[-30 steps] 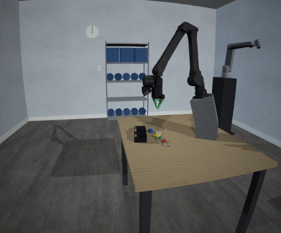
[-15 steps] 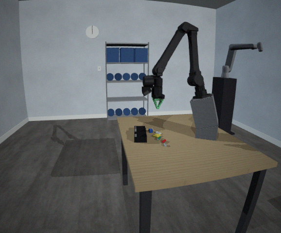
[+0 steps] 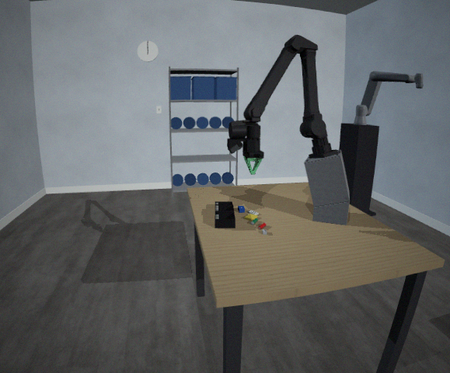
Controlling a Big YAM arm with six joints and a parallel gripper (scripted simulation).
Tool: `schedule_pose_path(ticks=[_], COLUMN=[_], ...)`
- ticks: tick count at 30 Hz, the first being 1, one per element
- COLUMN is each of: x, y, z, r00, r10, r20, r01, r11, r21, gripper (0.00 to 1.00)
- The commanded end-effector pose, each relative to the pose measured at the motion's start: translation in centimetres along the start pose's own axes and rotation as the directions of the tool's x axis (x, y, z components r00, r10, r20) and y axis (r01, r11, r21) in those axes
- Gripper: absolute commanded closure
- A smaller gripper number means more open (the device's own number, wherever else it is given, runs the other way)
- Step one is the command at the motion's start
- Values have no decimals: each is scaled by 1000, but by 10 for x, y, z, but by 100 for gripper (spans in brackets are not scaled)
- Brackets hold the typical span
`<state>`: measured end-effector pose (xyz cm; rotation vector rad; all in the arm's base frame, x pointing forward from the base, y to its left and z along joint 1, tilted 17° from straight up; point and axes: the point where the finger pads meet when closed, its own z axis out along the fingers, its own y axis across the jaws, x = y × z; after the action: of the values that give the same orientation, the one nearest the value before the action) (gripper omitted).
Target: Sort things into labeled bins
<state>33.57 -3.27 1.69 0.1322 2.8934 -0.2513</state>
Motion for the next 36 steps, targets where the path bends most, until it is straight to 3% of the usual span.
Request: schedule_pose_path(ticks=[1, 4, 5, 8, 33, 36], x=[-7, -14, -28, -38, -114, -115], y=[-6, -2, -11, -29, -163, -163], z=[-7, -8, -2, 14, 134, 134], r00=[999, 999, 996, 981, 987, 986], r10=[7, 6, 81, 187, 161, 161], r20=[38, 36, 49, 47, 32, 35], r01=[-7, -6, -81, -187, -161, -161], r11=[1000, 1000, 997, 982, 987, 987], r21=[-2, -3, -6, -8, 4, 4], gripper=[92, 92, 92, 92, 92, 92])
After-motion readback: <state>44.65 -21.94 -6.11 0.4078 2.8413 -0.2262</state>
